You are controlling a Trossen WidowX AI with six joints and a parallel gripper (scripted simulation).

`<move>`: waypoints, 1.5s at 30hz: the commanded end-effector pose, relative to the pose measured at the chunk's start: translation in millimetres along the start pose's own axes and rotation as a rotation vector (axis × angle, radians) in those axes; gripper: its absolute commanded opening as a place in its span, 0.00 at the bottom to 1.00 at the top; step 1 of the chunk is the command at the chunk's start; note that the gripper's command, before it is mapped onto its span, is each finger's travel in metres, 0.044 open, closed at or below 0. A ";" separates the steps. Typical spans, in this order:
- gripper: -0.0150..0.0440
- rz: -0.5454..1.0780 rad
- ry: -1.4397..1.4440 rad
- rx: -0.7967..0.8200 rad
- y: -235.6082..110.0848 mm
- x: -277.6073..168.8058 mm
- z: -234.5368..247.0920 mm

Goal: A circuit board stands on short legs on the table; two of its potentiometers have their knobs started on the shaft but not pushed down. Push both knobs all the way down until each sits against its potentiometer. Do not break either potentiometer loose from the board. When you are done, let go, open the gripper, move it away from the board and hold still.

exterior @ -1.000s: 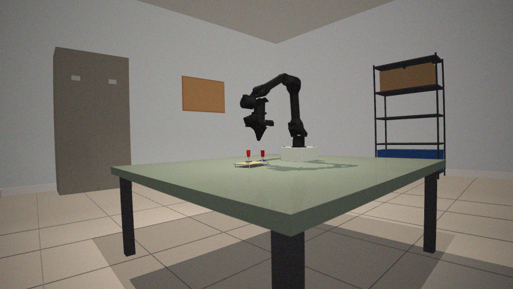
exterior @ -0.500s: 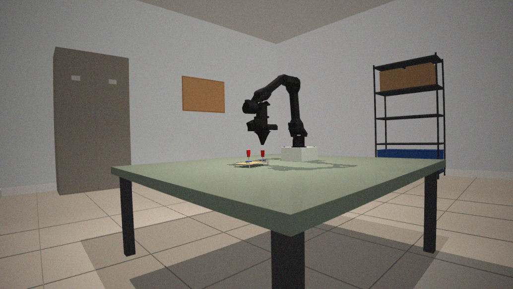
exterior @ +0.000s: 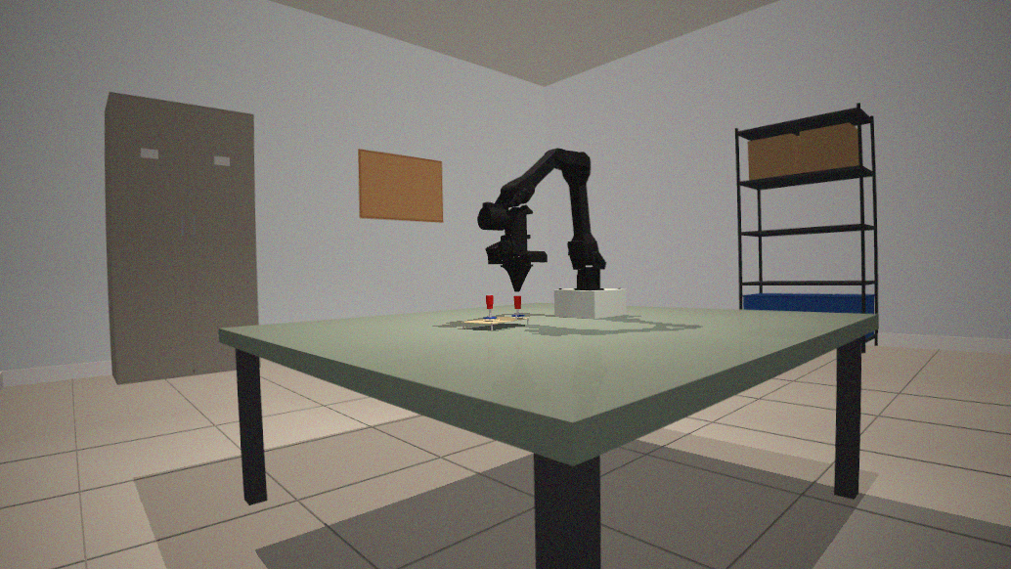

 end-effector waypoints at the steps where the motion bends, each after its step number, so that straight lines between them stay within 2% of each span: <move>1: 0.25 0.001 -0.006 0.004 7.1 -0.3 0.5; 45: 0.25 0.001 -0.006 0.004 11.6 -0.3 0.6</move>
Point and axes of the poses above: the point midway between the two fingers, 35 mm back from their tips, its own y axis out along the fingers, its own z axis across the jaws, x = y × z, the point moved 3 cm from there along -y, back along the fingers, and after that the axes turned 6 degrees about -y, right-handed, at the moved point
